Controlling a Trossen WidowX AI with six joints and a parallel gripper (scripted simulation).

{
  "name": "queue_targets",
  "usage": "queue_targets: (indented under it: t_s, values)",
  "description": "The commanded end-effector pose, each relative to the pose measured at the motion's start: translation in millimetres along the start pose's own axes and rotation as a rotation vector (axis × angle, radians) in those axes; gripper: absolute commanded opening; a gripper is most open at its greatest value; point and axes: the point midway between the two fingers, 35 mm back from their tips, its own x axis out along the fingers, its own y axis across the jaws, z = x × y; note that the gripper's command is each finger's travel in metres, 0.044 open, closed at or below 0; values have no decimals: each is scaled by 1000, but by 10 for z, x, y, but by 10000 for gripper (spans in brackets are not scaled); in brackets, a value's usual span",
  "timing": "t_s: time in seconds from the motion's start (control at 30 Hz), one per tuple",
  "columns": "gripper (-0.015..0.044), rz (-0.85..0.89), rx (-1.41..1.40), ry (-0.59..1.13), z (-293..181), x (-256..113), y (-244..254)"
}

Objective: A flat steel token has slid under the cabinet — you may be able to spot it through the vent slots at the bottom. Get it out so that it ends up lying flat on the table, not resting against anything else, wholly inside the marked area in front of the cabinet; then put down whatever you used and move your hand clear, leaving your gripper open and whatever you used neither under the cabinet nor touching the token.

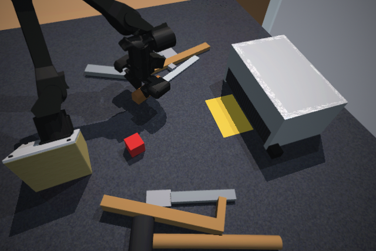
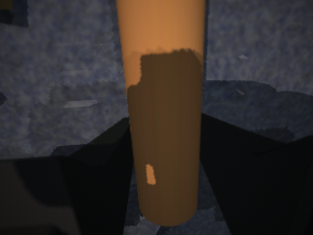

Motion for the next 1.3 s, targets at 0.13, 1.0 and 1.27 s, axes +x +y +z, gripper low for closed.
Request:
queue_targets:
  t_s: [0.13, 1.0, 1.27]
  values:
    - [0, 2, -21, -6, 50, -11, 98]
    - [0, 2, -21, -6, 130, -13, 247]
    - [0, 3, -14, -6, 139, -13, 259]
